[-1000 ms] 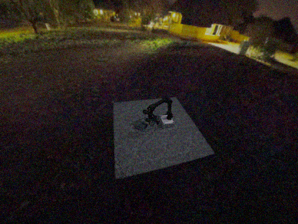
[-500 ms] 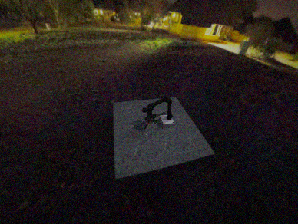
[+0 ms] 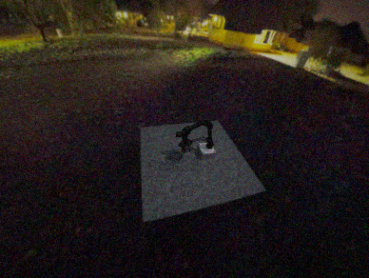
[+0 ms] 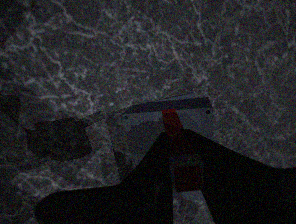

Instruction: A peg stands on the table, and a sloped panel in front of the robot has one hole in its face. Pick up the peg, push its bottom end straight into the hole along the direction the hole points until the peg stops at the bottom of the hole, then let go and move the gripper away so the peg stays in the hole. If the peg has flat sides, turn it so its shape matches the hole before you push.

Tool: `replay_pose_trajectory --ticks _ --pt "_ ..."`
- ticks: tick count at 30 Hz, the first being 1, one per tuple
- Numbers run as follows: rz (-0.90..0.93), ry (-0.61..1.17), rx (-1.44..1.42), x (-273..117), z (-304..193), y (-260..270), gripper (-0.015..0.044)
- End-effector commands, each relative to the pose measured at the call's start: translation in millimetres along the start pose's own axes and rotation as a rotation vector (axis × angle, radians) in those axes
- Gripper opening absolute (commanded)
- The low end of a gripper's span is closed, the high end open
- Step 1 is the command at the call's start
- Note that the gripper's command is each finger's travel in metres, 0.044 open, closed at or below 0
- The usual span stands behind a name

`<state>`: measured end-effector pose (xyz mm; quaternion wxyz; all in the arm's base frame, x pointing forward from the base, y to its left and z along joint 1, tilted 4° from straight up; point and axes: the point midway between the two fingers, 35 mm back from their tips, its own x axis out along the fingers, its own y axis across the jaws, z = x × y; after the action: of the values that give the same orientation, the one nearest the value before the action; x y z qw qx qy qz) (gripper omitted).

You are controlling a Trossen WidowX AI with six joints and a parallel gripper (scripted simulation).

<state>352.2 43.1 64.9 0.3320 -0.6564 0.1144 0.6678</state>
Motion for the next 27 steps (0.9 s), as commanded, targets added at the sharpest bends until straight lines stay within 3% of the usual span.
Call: replay_pose_trajectory --ticks 1,27 --pt "-0.024 0.005 -0.003 -4 -6 2 0.0000" --pt "-0.129 0.035 -0.011 -23 -34 19 0.0000"
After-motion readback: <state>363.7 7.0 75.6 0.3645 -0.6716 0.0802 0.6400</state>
